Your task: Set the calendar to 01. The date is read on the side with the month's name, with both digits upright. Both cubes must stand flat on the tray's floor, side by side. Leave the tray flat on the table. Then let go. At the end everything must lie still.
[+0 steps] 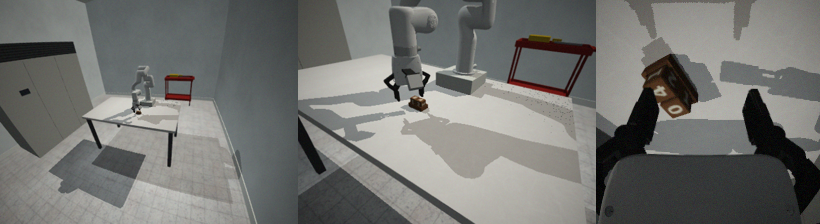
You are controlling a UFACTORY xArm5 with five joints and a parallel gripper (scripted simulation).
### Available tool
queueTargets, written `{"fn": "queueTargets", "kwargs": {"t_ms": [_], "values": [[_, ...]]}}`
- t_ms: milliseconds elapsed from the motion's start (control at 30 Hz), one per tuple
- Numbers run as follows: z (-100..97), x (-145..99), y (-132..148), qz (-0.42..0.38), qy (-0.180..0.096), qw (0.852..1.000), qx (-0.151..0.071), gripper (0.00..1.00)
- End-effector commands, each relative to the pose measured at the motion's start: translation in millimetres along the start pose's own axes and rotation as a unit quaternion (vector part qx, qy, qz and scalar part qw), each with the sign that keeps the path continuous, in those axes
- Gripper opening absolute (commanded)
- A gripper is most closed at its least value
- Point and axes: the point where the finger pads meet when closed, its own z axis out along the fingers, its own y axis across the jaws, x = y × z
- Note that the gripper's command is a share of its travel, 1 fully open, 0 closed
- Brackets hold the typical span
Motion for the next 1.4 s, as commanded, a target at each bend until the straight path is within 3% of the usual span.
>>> {"fn": "queueTargets", "kwargs": {"t_ms": [0,200,467,667,1367], "values": [[-1.1,-2.0,2.7,0.02,0.001,1.0,-0.001,1.0],[-1.2,-8.0,6.2,0.132,0.001,0.991,-0.001,1.0],[-1.4,-16.2,10.9,0.15,0.002,0.989,-0.001,1.0],[-1.5,-22.1,14.3,0.26,0.002,0.966,-0.001,1.0],[-1.6,-29.6,18.5,0.264,0.003,0.965,-0.001,1.0]]}}
